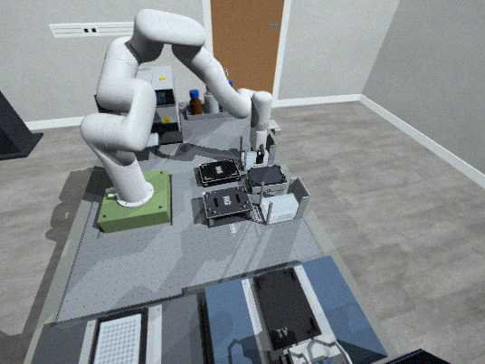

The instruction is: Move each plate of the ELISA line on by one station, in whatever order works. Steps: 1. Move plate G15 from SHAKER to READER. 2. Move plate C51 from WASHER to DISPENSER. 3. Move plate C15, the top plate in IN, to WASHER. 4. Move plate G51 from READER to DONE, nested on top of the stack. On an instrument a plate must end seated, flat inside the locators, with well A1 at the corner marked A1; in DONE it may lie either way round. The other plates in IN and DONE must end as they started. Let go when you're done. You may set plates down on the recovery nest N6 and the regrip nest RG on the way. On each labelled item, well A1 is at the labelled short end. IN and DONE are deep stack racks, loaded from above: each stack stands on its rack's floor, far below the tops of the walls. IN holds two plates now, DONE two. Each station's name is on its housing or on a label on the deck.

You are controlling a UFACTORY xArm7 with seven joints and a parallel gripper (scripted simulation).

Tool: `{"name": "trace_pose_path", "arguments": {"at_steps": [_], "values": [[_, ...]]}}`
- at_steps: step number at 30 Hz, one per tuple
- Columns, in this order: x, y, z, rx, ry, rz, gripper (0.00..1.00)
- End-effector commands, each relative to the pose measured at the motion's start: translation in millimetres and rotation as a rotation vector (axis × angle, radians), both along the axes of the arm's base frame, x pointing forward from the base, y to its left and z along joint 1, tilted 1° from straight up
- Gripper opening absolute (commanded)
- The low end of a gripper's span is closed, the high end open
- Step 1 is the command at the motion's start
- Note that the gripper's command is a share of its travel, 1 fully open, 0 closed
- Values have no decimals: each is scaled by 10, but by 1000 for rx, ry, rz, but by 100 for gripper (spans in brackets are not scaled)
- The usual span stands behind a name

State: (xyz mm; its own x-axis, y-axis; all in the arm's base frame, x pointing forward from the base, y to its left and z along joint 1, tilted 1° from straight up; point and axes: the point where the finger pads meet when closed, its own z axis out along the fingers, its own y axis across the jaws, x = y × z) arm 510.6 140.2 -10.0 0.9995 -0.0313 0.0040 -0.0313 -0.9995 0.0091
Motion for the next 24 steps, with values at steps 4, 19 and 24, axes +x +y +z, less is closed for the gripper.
{"name": "trace_pose_path", "arguments": {"at_steps": [4, 19, 24], "values": [[16, 1, 41, 1, -5, 0, 0], [16, 1, 75, 1, -5, 0, 0], [16, 1, 81, 1, -5, 0, 0]]}}
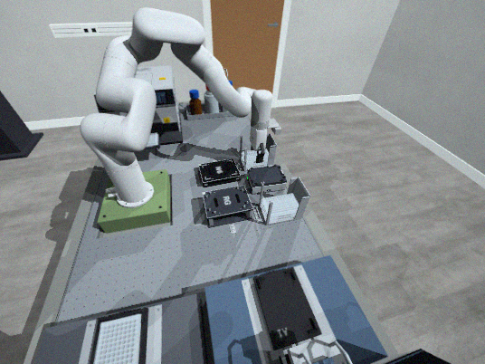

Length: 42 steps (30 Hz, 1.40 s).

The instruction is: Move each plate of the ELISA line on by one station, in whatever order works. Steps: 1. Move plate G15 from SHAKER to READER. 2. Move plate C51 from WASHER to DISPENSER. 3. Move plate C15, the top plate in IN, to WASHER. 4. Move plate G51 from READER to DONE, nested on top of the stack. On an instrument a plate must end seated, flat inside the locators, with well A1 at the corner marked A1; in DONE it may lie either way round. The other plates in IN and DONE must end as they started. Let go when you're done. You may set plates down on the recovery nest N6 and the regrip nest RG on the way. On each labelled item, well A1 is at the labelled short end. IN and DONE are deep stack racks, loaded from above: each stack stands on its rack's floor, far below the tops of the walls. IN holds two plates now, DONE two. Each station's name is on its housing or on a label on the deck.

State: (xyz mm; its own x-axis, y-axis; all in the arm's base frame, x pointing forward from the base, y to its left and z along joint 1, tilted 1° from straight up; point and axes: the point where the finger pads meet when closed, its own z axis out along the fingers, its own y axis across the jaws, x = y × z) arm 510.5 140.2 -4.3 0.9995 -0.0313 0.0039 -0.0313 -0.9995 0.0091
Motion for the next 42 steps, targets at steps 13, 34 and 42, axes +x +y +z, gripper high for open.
{"name": "trace_pose_path", "arguments": {"at_steps": [13, 34, 42], "values": [[16, 1, 111, 1, -5, 0, 0], [15, 2, 223, 1, -5, 0, 0], [15, 3, 277, 1, -5, 0, 0]]}}
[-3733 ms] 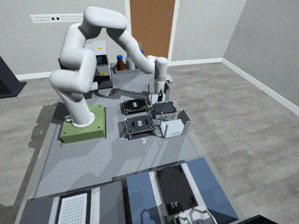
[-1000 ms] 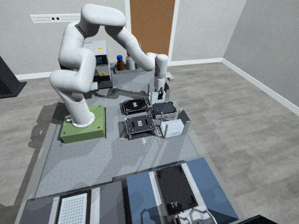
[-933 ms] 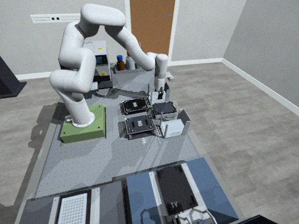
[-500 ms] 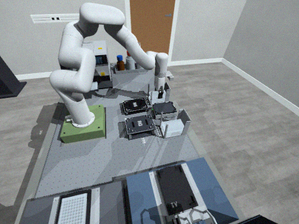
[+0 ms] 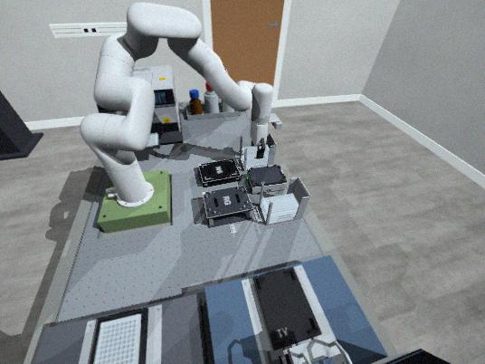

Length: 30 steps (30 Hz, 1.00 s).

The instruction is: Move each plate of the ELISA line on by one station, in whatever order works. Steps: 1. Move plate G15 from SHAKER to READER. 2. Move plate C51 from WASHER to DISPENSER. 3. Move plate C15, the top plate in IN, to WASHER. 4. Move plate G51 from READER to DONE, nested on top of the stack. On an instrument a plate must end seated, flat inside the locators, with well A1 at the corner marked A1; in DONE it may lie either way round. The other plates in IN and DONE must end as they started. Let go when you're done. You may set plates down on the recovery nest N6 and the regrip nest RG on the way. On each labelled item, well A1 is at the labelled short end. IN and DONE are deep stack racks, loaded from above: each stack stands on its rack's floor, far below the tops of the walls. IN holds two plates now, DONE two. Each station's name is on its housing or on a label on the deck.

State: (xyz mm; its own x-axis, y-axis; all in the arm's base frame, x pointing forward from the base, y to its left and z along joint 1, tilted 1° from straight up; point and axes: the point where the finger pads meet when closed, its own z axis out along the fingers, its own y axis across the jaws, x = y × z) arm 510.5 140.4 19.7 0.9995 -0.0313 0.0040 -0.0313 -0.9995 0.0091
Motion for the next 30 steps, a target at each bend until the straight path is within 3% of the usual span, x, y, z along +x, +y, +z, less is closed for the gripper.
{"name": "trace_pose_path", "arguments": {"at_steps": [1, 30], "values": [[15, 1, 45, 1, -4, 0, 0], [14, 2, 211, 1, -4, 0, 0]]}}
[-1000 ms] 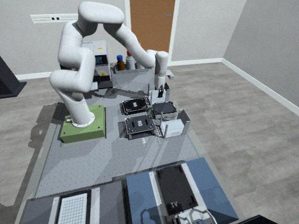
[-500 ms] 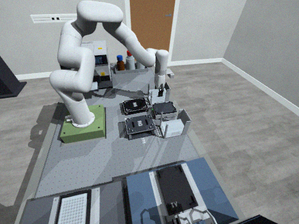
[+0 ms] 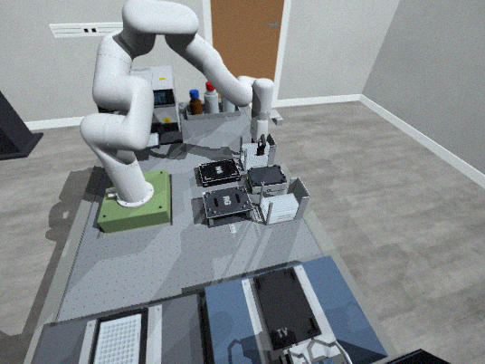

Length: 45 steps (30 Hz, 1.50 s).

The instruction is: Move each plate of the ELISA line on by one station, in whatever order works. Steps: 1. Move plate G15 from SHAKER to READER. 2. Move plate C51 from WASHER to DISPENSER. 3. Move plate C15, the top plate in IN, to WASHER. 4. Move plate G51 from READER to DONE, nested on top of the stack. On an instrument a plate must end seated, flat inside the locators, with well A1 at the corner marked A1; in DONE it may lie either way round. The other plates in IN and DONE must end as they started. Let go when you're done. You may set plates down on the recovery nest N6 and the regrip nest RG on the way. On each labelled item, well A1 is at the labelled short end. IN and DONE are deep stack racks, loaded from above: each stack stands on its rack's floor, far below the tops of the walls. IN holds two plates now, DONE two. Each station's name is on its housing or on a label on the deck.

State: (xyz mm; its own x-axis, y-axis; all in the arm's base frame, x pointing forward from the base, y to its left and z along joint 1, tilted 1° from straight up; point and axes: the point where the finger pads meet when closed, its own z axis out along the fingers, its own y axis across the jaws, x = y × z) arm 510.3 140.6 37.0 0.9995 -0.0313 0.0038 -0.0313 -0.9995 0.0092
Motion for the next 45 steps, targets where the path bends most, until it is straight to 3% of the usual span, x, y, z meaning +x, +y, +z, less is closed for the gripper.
{"name": "trace_pose_path", "arguments": {"at_steps": [1, 45], "values": [[16, 1, 45, 1, -5, 0, 0], [14, 3, 305, 1, -5, 0, 0]]}}
